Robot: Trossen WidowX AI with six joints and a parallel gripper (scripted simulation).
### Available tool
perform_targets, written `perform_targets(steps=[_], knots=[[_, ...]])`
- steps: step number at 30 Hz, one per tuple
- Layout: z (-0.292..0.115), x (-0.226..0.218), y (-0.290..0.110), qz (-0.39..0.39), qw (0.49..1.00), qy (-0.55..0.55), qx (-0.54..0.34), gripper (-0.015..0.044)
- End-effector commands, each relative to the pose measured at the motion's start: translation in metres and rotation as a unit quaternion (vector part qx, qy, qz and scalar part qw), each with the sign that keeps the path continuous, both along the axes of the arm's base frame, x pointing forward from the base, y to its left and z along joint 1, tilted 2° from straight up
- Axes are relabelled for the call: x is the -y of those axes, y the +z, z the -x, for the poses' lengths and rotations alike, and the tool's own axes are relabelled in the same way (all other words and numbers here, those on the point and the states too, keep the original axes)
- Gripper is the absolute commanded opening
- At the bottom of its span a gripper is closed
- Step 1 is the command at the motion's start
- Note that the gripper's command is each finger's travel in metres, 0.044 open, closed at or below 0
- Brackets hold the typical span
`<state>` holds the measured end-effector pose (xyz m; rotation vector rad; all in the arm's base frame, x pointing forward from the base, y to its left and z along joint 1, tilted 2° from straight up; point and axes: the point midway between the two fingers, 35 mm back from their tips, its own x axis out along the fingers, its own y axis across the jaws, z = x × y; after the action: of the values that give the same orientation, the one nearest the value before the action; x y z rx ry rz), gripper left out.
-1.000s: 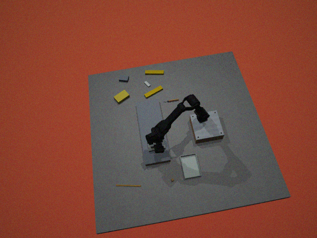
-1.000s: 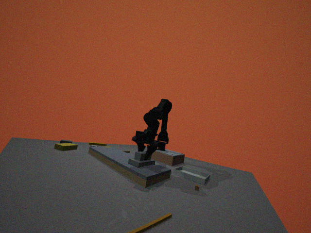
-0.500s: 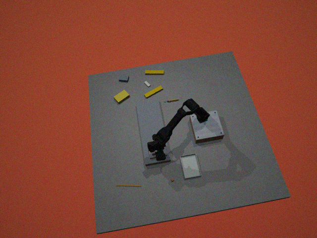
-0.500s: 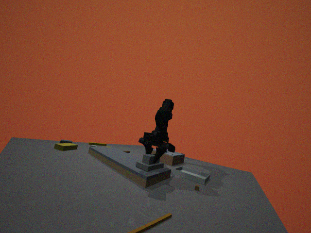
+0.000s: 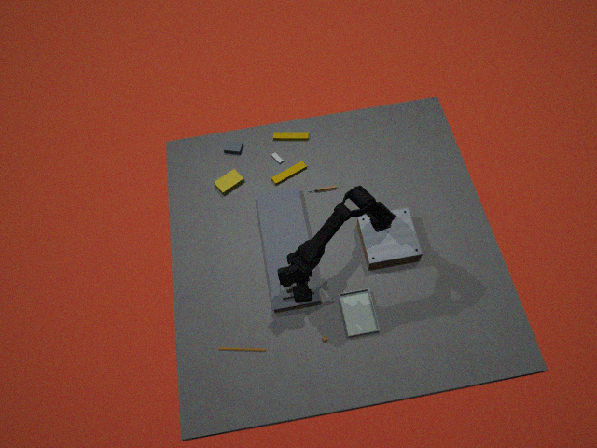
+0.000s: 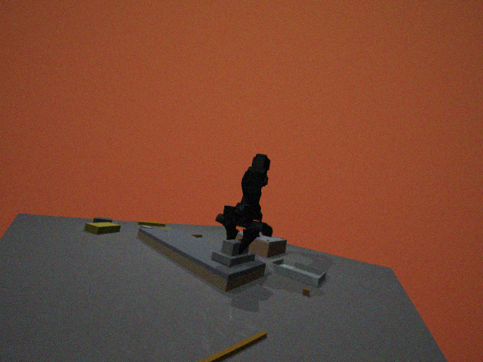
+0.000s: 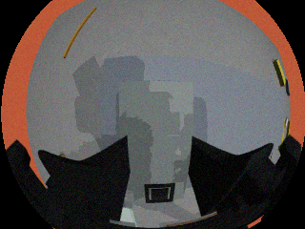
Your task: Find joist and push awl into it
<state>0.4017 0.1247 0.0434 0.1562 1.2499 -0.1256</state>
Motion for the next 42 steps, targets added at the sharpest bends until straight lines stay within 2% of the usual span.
perform_targets(steps=[1, 42], knots=[[0.002, 0.014, -0.002, 0.001, 1.000, -0.002, -0.001, 0.0000], [0.030, 0.163, -0.008, 0.008, 1.000, -0.002, -0.002, 0.0000]])
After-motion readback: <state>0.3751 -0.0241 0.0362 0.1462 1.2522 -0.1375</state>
